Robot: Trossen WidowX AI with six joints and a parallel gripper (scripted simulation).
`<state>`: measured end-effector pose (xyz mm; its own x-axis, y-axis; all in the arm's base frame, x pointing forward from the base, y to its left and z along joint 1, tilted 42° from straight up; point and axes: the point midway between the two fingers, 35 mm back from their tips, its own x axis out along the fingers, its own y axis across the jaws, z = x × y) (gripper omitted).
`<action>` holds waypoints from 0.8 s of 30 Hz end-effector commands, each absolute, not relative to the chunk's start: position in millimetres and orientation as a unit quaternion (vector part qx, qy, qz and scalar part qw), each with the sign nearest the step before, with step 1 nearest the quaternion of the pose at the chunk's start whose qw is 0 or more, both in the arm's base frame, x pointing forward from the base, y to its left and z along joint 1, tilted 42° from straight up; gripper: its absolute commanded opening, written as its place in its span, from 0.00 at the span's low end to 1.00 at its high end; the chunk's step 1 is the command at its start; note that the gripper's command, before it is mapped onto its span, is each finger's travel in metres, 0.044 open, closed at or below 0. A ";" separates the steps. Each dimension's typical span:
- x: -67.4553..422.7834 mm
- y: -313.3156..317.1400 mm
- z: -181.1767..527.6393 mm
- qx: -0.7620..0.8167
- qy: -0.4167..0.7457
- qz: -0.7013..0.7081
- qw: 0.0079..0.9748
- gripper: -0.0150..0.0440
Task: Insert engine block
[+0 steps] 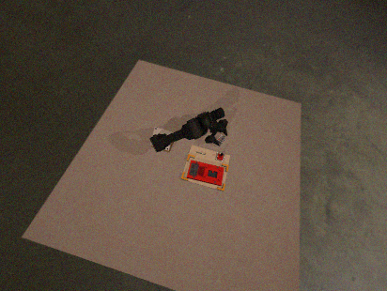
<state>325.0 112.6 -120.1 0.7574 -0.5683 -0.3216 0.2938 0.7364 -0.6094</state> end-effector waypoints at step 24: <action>293.5 137.8 -107.5 -0.280 0.262 -0.235 0.893 1.00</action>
